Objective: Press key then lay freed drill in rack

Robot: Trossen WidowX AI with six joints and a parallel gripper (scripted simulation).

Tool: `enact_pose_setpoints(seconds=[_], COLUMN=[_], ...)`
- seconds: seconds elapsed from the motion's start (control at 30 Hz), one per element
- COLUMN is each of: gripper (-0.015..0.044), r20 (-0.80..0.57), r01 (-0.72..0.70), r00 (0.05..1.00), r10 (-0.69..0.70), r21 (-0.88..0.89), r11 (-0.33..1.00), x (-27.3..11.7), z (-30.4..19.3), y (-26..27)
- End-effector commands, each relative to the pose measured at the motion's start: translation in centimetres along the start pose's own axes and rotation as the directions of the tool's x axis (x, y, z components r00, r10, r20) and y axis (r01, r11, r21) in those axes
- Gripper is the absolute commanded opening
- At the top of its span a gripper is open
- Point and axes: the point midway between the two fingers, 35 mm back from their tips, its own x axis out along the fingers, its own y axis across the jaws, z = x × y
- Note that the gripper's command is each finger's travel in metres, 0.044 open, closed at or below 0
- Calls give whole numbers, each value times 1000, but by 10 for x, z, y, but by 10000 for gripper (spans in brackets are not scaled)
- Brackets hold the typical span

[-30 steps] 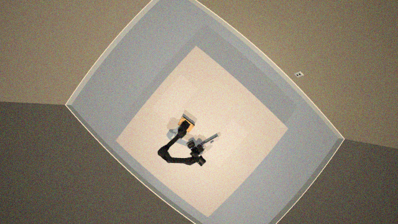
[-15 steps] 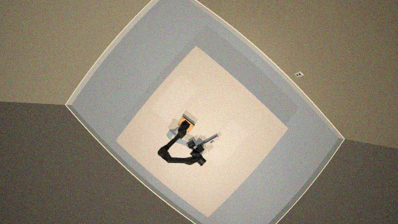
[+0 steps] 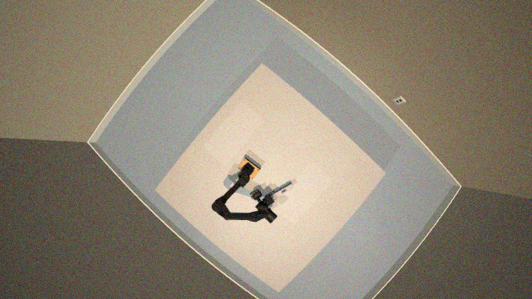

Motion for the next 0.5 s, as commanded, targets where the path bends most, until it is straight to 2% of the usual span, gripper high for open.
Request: enact_pose_setpoints(seconds=[0.0,0.47], gripper=[440,440], r20=[4,4], r01=[-5,-5], r00=[1000,1000], r10=[5,5], r21=[-1,-1], r11=[1000,1000], x=[1,2], z=[3,7], y=[0,0])
